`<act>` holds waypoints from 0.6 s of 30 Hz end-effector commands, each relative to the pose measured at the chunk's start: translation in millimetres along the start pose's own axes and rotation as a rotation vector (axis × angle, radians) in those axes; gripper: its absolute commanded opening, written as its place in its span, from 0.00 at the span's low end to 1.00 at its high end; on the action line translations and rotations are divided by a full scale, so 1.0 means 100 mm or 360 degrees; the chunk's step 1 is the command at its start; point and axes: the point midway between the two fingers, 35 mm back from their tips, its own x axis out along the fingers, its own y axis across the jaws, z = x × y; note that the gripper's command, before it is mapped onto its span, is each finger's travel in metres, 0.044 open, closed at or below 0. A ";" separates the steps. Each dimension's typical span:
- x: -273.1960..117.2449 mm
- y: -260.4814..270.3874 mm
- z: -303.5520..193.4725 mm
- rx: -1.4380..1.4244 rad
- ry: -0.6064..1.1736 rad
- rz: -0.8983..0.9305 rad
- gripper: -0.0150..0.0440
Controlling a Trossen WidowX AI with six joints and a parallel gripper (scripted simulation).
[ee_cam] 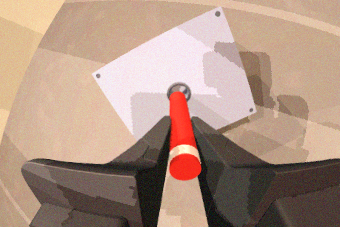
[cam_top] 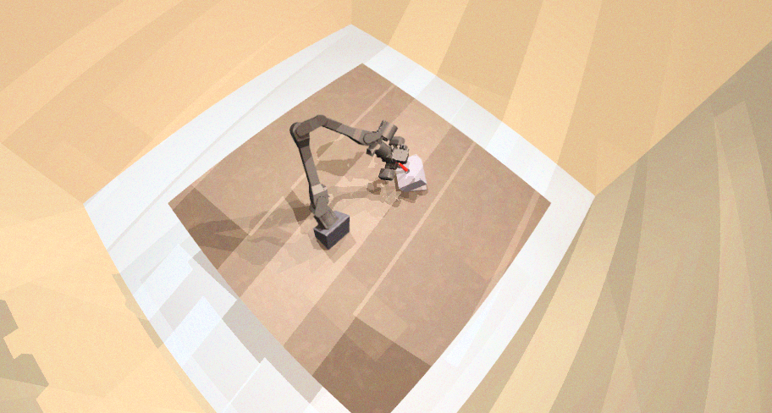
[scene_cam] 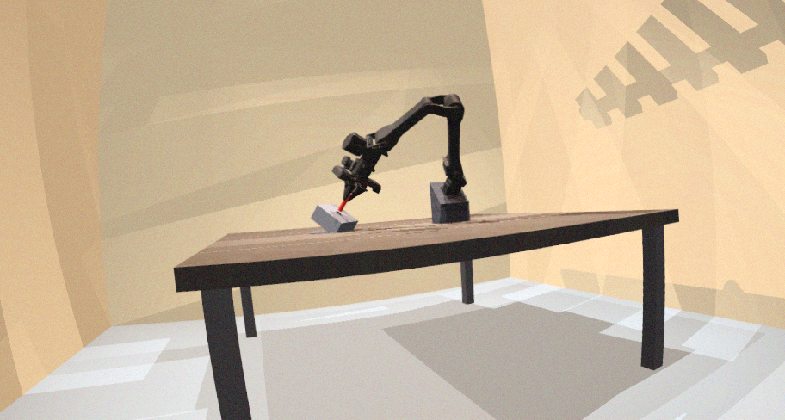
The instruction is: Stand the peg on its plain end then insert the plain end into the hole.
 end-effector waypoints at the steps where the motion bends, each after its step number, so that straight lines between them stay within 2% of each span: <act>1: 0.00 0.00 0.00 -0.0001 0.0001 -0.0001 0.25; 18: 0.05 -0.02 0.01 -0.0001 0.0001 -0.0001 0.25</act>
